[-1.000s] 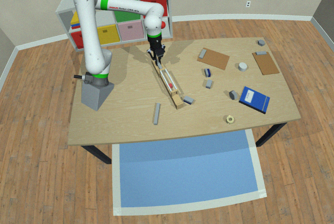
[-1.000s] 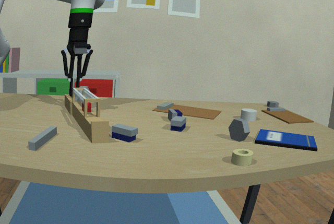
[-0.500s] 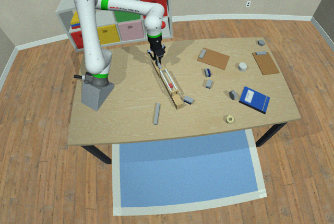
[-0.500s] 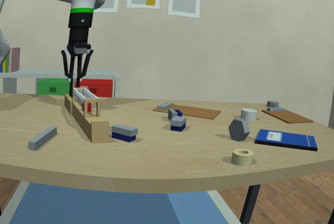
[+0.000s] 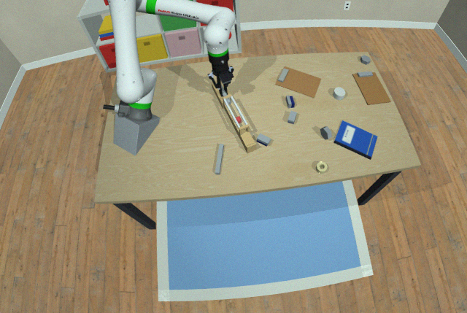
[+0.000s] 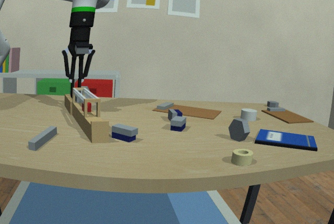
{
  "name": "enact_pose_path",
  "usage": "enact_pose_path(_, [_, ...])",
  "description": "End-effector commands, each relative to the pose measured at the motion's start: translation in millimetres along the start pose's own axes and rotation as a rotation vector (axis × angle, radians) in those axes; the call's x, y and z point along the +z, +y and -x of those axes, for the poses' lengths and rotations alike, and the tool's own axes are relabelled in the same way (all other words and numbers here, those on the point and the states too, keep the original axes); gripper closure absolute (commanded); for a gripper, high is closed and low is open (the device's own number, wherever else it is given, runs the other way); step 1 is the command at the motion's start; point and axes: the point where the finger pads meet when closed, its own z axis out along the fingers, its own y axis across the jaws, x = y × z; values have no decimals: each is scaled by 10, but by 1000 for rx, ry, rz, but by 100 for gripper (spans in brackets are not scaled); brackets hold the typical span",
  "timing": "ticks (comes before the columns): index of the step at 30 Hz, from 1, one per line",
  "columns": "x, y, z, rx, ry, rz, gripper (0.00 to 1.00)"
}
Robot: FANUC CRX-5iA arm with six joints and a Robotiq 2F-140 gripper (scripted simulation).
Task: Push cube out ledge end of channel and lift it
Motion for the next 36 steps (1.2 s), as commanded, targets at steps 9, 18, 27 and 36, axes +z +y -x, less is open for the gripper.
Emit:
enact_pose_path(9, [-5,-7,-279,-1,0,-1,90])
enact_pose_path(18, [-5,-7,-335,-1,0,-1,90])
enact_pose_path(27, [-5,-7,-335,-1,0,-1,90])
enact_pose_path(36, [-5,-7,-335,-1,0,-1,90])
